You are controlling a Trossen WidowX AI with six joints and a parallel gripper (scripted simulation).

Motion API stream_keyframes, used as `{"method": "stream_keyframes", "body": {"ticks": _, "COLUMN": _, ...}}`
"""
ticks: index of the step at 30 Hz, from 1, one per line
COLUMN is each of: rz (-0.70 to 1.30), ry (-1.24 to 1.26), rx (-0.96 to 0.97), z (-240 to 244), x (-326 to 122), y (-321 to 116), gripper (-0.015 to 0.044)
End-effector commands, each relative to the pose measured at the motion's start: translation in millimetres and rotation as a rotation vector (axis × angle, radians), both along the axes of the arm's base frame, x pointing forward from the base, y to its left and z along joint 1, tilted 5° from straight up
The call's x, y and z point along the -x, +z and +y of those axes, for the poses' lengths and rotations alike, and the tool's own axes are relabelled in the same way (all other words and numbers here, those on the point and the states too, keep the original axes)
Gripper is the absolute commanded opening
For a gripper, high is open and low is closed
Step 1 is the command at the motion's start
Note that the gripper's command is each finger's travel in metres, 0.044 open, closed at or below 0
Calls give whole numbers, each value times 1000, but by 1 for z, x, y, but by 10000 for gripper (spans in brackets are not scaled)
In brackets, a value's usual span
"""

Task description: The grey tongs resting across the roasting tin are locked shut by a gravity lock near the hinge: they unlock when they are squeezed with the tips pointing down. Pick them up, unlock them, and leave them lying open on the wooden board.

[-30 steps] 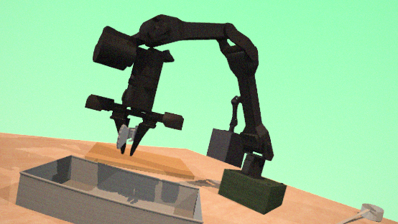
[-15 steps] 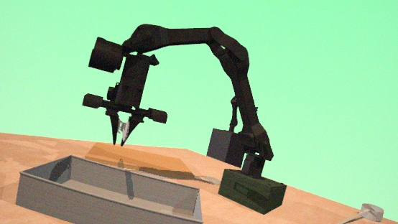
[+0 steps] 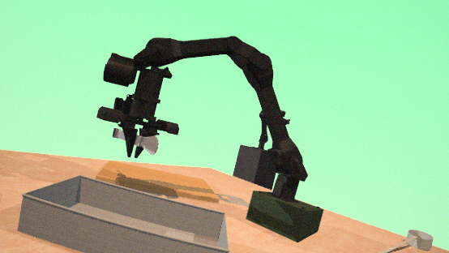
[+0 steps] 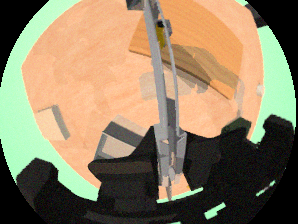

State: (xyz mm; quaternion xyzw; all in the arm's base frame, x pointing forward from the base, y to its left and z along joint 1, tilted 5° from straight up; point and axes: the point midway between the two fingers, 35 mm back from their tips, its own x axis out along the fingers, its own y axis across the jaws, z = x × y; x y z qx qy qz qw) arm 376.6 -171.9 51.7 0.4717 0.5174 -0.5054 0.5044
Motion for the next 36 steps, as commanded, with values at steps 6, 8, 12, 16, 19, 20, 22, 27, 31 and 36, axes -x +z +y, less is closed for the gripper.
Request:
{"method": "stream_keyframes", "body": {"ticks": 6, "rz": 0, "ry": 170, "rx": 4, "z": -38, "x": 17, "y": 6, "gripper": -150}}
{"method": "stream_keyframes", "body": {"ticks": 8, "rz": 1, "ry": 174, "rx": 4, "z": -39, "x": 17, "y": 6, "gripper": -150}}
{"method": "stream_keyframes", "body": {"ticks": 12, "rz": 1, "ry": 177, "rx": 4, "z": -40, "x": 18, "y": 6, "gripper": -150}}
{"method": "stream_keyframes", "body": {"ticks": 16, "rz": 2, "ry": 226, "rx": 3, "z": -50, "x": 24, "y": 7, "gripper": -150}}
{"method": "stream_keyframes", "body": {"ticks": 19, "rz": 4, "ry": 289, "rx": 1, "z": -64, "x": 33, "y": 8, "gripper": -150}}
{"method": "stream_keyframes", "body": {"ticks": 20, "rz": 5, "ry": 311, "rx": 0, "z": -68, "x": 36, "y": 8, "gripper": -150}}
{"method": "stream_keyframes", "body": {"ticks": 22, "rz": 7, "ry": 354, "rx": -1, "z": -77, "x": 42, "y": 9, "gripper": -150}}
{"method": "stream_keyframes", "body": {"ticks": 27, "rz": 11, "ry": 463, "rx": -4, "z": -99, "x": 59, "y": 11, "gripper": -150}}
{"method": "stream_keyframes", "body": {"ticks": 31, "rz": 15, "ry": 549, "rx": -7, "z": -116, "x": 73, "y": 12, "gripper": -150}}
{"method": "stream_keyframes", "body": {"ticks": 36, "rz": 21, "ry": 658, "rx": -10, "z": -135, "x": 92, "y": 14, "gripper": -150}}
